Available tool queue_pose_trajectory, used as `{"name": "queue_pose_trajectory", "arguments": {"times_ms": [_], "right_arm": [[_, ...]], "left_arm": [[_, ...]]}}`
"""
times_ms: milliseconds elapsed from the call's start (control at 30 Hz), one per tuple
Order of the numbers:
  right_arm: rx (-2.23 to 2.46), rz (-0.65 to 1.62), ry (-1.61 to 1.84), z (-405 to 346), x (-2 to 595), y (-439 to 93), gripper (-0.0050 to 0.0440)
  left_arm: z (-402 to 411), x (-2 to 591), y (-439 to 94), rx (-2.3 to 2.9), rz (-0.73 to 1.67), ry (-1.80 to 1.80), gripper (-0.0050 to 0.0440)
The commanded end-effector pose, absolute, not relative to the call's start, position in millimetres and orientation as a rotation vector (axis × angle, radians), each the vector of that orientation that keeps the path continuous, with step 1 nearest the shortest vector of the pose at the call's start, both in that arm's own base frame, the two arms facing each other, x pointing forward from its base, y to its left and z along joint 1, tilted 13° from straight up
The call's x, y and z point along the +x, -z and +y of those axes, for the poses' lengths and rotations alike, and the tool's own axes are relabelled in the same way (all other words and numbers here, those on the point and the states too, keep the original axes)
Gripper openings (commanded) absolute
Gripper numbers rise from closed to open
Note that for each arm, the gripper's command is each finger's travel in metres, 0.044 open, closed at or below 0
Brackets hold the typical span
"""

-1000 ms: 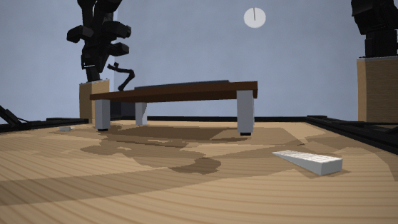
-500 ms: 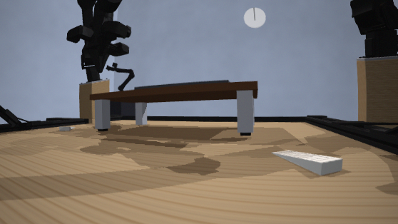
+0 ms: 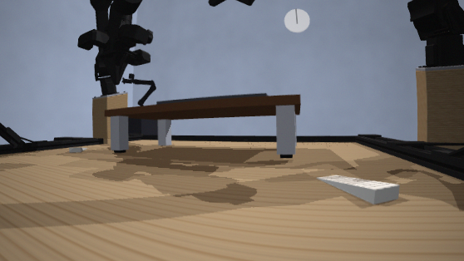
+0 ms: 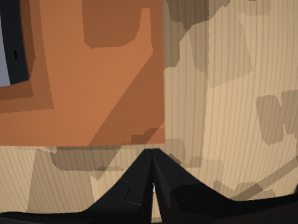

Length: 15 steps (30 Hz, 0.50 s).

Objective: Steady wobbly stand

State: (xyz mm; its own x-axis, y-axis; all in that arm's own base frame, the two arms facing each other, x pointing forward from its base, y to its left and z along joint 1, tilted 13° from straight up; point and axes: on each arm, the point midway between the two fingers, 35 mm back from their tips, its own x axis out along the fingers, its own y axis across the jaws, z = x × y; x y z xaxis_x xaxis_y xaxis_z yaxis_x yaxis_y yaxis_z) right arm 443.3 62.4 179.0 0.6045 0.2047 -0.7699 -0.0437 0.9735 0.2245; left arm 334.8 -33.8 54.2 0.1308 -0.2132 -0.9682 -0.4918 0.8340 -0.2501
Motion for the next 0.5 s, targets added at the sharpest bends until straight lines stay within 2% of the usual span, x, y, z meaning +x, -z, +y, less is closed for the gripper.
{"name": "queue_pose_trajectory", "arguments": {"times_ms": [0,133,467], "right_arm": [[0.201,0.969,-0.144,63,438,-161,0.0],[0.199,0.997,-0.137,62,433,-155,0.0],[0.262,1.473,-0.075,61,348,-62,0.0]], "left_arm": [[-34,335,-54,-0.602,1.451,-0.221,0.0],[-34,335,-54,-0.602,1.451,-0.221,0.0],[-34,335,-54,-0.602,1.451,-0.221,0.0]]}}
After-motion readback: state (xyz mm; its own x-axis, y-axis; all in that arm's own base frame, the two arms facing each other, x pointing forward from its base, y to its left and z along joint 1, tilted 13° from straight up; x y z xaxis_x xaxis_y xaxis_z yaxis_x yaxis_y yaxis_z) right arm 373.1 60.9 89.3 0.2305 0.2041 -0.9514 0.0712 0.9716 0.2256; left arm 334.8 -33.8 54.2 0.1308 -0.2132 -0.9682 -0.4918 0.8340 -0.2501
